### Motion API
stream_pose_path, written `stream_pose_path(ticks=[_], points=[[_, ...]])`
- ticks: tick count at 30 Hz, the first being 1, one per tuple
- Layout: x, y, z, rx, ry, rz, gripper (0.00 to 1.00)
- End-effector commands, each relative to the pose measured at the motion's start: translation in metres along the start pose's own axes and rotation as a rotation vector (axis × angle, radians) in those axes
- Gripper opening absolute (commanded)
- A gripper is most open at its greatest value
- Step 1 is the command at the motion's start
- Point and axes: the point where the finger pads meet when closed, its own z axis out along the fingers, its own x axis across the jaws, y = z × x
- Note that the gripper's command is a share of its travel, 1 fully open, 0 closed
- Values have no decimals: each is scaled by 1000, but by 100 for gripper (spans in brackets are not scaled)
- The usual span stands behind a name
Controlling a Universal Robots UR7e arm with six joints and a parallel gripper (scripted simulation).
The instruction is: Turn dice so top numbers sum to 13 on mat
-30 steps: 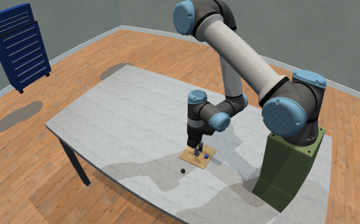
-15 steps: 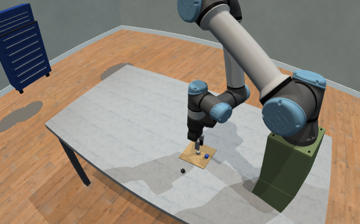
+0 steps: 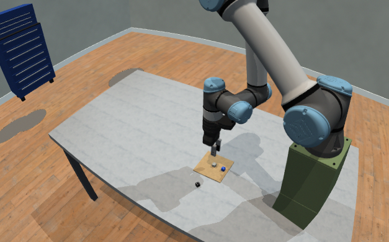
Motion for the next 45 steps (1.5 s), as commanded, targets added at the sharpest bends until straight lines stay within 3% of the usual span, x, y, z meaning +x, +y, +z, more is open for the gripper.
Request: stream_pose_path(ticks=[1, 2, 28, 36, 38, 45], points=[[0, 0, -2, 0, 0, 0, 64], [0, 0, -2, 0, 0, 0, 100], [4, 1, -1, 0, 0, 14, 100], [42, 5, 5, 1, 0, 154, 100], [42, 5, 5, 1, 0, 154, 100], [93, 7, 13, 1, 0, 340, 100]])
